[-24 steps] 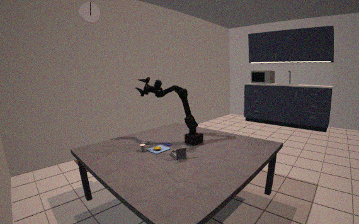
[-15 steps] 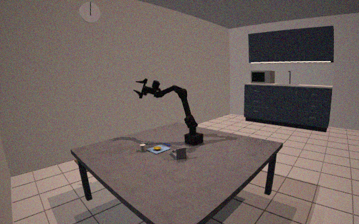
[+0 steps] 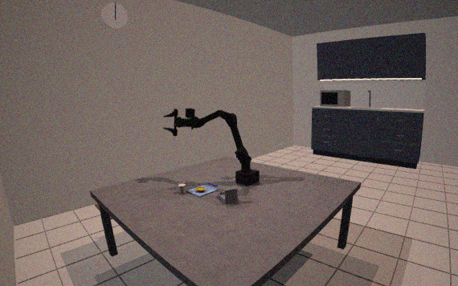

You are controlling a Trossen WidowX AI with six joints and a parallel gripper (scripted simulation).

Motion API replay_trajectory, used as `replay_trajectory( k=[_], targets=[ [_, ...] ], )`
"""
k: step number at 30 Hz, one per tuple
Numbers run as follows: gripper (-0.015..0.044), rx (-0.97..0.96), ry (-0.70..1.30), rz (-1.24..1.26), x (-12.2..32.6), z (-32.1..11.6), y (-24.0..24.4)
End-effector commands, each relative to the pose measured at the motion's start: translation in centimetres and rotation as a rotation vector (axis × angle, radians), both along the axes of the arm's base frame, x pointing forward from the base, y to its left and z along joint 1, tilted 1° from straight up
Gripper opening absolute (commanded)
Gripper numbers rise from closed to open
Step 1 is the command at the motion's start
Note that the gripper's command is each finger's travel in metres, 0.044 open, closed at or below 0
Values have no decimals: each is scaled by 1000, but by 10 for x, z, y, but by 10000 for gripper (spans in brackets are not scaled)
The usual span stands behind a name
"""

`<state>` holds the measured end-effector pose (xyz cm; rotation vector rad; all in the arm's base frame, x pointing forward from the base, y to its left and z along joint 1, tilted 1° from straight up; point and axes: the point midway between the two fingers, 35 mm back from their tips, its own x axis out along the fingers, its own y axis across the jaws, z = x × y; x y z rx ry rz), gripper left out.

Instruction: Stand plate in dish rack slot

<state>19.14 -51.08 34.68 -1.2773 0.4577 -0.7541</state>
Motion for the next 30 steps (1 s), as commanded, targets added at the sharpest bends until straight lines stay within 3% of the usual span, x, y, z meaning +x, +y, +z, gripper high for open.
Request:
replay_trajectory(
  k=[1,16,30],
  targets=[
    [400,136,-17,17,20,-28,4],
    [400,642,-22,46,97,-122,53],
    [400,1088,92,-31,143,-210,138]
  ],
)
